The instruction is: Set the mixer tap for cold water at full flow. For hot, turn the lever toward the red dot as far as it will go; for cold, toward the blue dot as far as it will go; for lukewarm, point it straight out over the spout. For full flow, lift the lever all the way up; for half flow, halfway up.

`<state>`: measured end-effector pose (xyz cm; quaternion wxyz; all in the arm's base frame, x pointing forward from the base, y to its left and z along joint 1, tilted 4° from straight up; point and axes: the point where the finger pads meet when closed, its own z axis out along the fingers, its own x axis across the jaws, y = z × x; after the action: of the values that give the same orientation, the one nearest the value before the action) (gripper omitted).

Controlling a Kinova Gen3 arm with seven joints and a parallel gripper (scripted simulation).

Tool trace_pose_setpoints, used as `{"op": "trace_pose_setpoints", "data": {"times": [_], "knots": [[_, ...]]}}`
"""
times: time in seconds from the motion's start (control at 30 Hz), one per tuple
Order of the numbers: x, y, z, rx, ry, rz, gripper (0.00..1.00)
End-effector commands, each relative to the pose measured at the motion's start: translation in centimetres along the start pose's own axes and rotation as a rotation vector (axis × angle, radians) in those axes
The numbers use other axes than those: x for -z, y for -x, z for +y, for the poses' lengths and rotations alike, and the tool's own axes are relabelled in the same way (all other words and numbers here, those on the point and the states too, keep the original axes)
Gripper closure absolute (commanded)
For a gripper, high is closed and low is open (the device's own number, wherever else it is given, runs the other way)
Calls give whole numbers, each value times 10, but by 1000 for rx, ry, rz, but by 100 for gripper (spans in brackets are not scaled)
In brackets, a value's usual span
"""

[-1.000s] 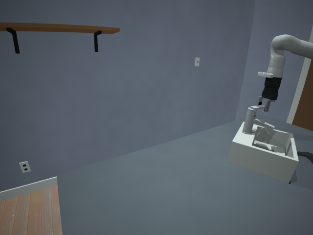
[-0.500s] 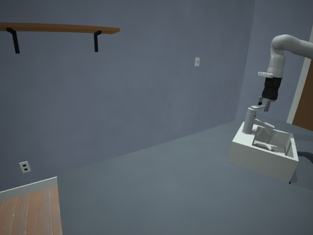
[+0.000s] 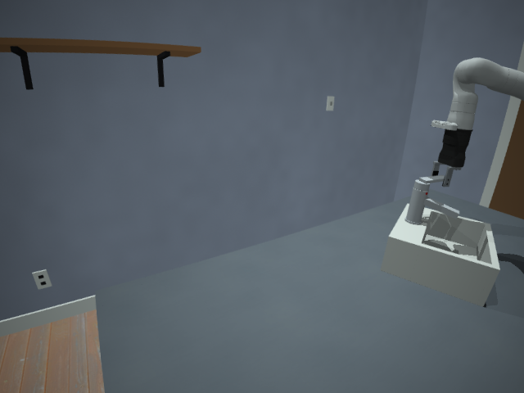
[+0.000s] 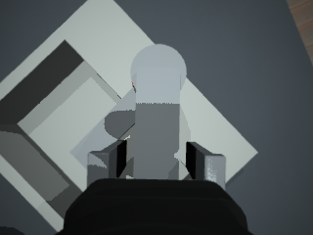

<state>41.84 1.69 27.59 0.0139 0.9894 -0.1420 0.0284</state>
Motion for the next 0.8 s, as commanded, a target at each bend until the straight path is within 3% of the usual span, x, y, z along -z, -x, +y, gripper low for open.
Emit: {"op": "trace_pose_setpoints", "data": {"times": [0.0, 0.13, 0.17, 0.77], "knots": [[1, 0, 0, 0, 0, 1, 0], [1, 0, 0, 0, 0, 1, 0], [1, 0, 0, 0, 0, 1, 100], [1, 0, 0, 0, 0, 1, 100]]}}
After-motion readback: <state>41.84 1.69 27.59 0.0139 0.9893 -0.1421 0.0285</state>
